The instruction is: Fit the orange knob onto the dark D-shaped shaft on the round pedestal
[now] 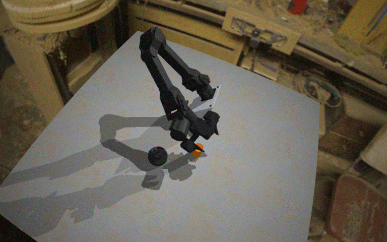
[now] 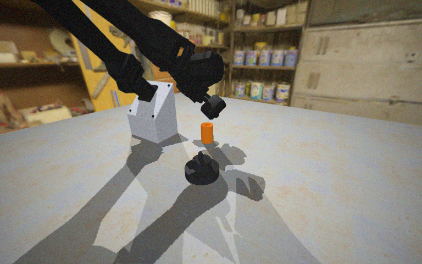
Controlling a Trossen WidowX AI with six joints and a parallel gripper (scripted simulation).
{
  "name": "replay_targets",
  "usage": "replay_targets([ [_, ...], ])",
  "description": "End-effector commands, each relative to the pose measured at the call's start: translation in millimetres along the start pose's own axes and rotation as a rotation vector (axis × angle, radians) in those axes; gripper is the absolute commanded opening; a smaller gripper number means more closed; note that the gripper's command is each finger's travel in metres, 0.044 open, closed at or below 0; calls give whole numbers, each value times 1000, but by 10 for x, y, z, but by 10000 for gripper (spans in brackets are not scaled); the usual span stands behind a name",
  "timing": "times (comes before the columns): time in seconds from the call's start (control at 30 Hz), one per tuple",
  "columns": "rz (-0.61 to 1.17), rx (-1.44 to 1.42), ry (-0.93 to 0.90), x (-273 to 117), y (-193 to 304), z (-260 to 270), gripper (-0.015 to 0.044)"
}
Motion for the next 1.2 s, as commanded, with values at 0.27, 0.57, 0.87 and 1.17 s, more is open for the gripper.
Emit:
replay_targets([
  [0.27,745,-3,165,-308,-383,-85,440],
  [0.57,745,-3,165,-308,-383,-85,440],
  [0.87,721,227,254,-306,-382,-86,440],
  [1.17,586,998,541,-300,-376,-88,440],
])
Point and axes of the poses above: the point midway between the two fingers, 35 mm back from their tips, its own x axis out along the fingers, its own z axis across the jaws, y = z × x, the point moved 3 cm from there along -x, back along the fingers, and after that the axes turned 15 degrees about -x, right-handed, at the moved point
